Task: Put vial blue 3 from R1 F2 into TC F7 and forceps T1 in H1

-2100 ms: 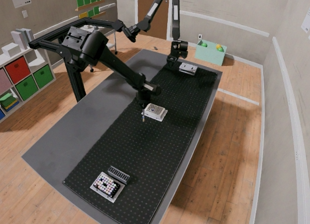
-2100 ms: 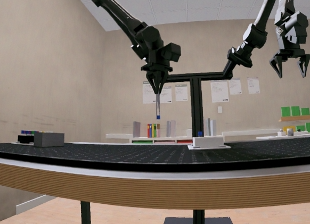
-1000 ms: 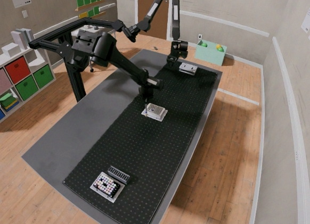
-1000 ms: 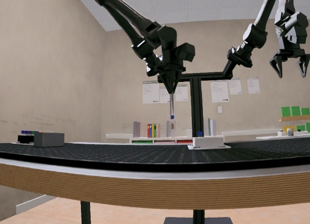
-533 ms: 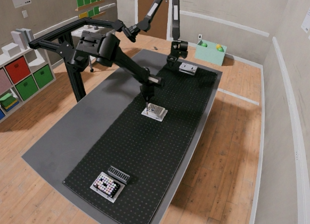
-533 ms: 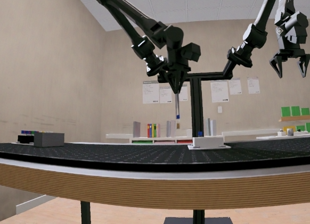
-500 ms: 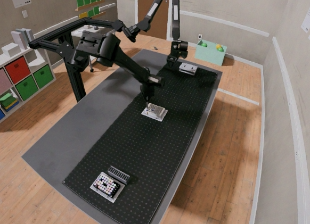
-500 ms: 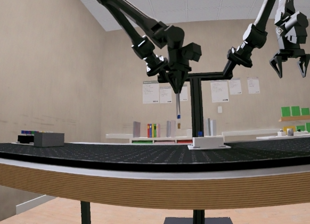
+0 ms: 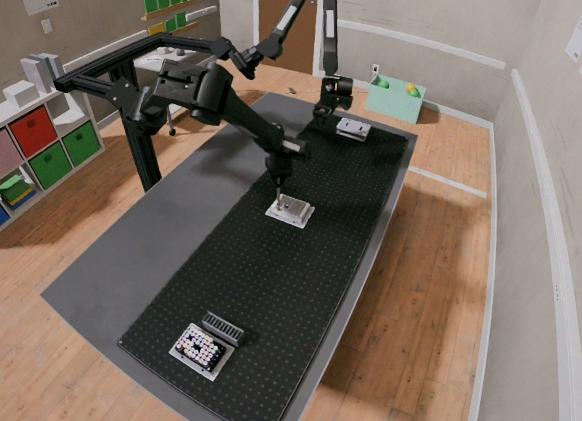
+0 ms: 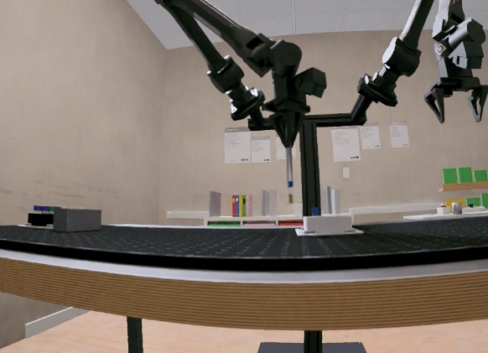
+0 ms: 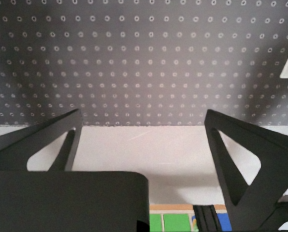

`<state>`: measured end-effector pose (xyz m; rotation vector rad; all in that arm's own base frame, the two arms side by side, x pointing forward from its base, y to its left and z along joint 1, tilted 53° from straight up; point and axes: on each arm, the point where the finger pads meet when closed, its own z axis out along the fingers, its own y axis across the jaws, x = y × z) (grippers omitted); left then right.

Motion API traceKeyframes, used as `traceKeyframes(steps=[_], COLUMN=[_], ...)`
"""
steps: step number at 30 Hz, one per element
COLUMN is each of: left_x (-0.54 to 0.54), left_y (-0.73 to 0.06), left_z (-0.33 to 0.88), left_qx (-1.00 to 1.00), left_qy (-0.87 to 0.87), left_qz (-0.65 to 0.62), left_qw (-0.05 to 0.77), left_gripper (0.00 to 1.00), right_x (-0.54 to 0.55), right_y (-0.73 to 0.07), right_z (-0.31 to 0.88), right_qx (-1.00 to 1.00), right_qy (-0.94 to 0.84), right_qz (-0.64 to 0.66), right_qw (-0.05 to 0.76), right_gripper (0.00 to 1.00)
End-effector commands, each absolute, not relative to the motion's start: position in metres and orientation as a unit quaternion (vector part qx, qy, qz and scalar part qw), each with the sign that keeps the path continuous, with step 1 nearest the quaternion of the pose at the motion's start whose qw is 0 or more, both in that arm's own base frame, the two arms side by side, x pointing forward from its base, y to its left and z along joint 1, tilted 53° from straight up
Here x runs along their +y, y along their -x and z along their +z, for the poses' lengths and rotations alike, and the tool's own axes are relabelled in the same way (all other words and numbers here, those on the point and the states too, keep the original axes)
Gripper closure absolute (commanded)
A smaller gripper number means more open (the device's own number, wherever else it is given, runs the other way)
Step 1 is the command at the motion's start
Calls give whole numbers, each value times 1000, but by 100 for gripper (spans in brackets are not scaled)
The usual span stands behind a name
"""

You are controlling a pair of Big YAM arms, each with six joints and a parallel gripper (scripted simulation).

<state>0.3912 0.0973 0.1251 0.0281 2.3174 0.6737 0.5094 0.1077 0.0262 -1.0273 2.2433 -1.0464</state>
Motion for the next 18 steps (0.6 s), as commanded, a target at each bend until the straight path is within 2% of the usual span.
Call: traceKeyframes(steps=[1,18], left_x=[97,97], left_y=[-393,-393], left_z=[129,129], left_qx=[894,894], left_qy=[-13,-13], left_qz=[262,262], left_qw=[362,362], left_gripper=[0,0], right_x=[121,140], right_y=[-509,-511], right_z=[18,4], right_qx=[815,816], right_qy=[376,374], right_qz=[-377,-378], right_qw=[228,227], right_gripper=[91,91])
